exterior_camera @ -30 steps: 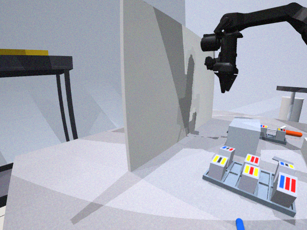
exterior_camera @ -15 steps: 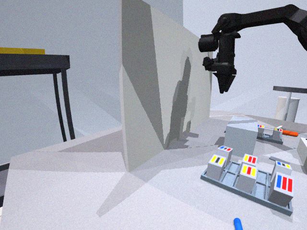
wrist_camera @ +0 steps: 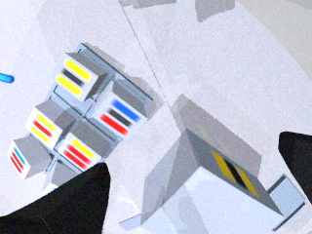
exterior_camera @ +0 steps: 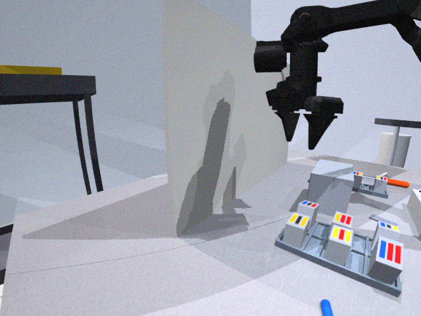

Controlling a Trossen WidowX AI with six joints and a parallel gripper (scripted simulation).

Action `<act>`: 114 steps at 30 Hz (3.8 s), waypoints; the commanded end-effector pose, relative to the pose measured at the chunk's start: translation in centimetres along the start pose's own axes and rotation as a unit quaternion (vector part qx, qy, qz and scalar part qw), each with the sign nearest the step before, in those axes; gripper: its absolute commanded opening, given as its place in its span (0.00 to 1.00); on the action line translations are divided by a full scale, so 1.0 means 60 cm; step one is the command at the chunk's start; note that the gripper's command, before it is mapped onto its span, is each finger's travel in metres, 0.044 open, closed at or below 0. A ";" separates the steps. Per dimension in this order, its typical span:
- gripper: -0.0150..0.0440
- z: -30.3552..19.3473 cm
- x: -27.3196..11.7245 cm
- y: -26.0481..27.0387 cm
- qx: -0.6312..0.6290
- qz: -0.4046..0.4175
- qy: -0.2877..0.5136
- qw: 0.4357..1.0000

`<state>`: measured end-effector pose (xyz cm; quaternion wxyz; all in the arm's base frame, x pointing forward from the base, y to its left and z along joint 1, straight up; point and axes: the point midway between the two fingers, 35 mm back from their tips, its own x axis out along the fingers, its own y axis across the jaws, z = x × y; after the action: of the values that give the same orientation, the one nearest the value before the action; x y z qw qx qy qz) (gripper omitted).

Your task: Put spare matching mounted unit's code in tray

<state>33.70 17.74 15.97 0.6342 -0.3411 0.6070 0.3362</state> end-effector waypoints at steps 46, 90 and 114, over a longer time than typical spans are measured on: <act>0.76 0.074 0.150 0.178 -0.376 0.007 -0.002 0.927; 0.76 0.073 0.255 0.178 -0.376 0.007 -0.002 0.927; 0.50 0.073 0.252 0.179 -0.374 0.006 -0.003 0.927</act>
<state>27.61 27.41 0.72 0.4601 -0.5488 0.4376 0.5438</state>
